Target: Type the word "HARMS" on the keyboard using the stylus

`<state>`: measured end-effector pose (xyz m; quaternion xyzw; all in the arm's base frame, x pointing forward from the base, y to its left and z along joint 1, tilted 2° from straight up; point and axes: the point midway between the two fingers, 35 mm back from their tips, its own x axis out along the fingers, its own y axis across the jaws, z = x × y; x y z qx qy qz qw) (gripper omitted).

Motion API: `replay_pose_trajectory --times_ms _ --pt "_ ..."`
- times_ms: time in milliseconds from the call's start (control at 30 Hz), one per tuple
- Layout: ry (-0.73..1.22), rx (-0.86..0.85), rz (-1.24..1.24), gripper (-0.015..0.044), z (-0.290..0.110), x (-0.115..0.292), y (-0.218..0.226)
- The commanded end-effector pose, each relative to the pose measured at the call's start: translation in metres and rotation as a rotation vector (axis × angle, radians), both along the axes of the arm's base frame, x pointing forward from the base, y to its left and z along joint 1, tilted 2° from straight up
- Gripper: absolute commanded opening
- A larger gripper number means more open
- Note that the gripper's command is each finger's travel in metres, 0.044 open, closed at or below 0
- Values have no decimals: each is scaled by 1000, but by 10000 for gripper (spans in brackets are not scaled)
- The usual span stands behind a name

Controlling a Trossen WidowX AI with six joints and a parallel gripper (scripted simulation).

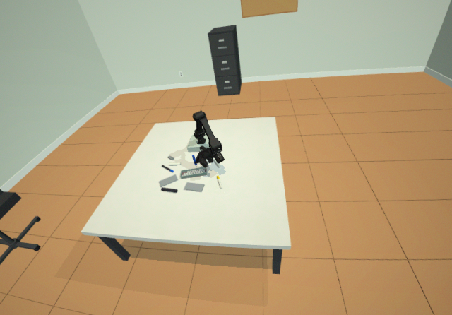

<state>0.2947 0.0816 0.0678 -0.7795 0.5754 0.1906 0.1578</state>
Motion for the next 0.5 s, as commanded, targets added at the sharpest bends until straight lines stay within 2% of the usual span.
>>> replay_pose_trajectory --times_ms 0,467 --pt "3 5 2 0 0 7 -8" --pt "-4 9 4 0 7 55 -74"
